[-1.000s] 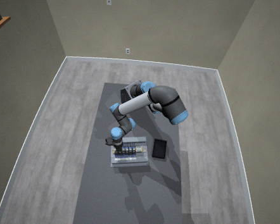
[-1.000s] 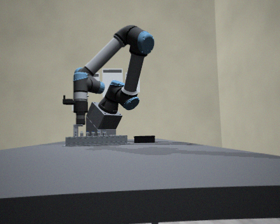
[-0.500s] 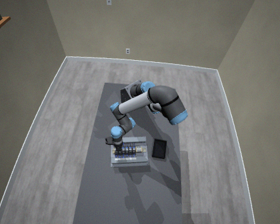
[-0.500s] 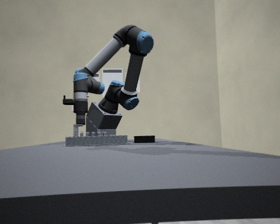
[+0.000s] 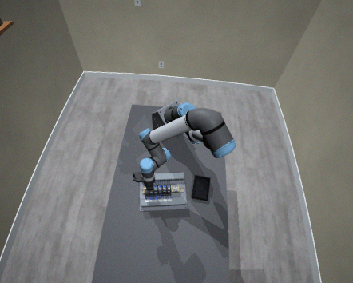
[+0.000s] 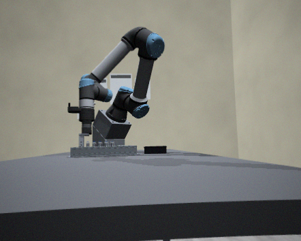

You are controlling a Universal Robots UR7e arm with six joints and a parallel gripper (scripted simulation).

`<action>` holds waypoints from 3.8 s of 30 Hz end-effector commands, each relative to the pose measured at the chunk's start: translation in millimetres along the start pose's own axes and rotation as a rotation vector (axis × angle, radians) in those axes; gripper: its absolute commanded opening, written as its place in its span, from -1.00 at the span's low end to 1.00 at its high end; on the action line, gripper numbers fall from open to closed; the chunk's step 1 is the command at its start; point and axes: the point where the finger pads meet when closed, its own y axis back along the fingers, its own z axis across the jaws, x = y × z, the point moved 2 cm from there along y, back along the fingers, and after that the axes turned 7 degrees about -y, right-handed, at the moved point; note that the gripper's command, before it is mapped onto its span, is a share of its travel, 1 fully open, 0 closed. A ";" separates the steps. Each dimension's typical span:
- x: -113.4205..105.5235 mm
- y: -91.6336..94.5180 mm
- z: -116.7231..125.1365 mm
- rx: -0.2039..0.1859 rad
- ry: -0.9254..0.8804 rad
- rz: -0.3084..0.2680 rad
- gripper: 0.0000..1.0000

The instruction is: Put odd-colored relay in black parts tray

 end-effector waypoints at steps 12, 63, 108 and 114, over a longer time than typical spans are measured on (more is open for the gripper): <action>0.4 0.5 0.8 0.028 0.001 -0.002 -1.00; -0.1 0.8 -2.7 -0.052 0.001 0.007 -1.00; -0.5 0.9 -5.8 -0.113 0.001 0.015 -1.00; -0.6 0.8 -6.6 -0.130 0.001 0.017 -1.00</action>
